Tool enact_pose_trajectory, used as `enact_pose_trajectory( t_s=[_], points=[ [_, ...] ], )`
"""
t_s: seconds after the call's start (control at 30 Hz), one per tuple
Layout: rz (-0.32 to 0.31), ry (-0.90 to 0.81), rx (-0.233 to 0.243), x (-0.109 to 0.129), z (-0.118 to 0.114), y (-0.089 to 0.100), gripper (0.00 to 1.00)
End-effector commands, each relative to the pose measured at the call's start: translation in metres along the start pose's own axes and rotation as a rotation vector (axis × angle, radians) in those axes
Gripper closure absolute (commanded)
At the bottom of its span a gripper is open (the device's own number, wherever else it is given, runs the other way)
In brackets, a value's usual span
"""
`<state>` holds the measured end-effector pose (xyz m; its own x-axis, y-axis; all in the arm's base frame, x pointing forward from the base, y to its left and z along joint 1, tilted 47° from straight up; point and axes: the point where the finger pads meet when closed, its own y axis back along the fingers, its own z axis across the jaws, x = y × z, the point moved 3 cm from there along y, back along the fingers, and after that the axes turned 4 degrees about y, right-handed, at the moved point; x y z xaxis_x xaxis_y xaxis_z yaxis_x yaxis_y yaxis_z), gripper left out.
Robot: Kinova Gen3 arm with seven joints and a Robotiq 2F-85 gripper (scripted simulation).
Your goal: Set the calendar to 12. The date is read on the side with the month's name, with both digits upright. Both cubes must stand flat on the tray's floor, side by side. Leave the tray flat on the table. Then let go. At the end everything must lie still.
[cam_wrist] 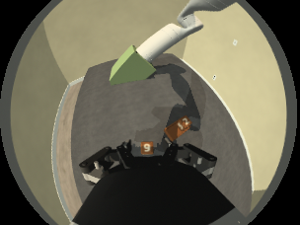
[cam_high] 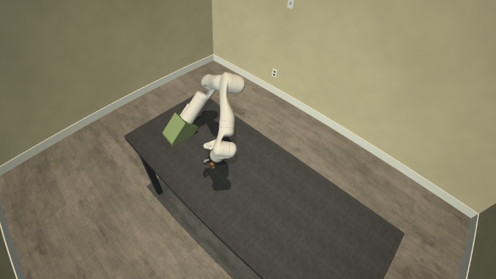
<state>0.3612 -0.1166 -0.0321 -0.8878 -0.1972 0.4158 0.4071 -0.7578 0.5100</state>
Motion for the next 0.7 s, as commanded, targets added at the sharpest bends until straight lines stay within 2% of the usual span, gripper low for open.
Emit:
enact_pose_trajectory(
  t_s=[0.0, 0.4, 0.67],
  points=[
    [-0.027, -0.004, 0.005, 0.0058, 0.0010, 0.0073, 0.33],
    [-0.041, -0.005, 0.006, 0.0065, 0.0011, 0.0073, 0.33],
    [-0.095, 0.000, 0.006, 0.0077, 0.0015, 0.0067, 0.33]
  ],
)
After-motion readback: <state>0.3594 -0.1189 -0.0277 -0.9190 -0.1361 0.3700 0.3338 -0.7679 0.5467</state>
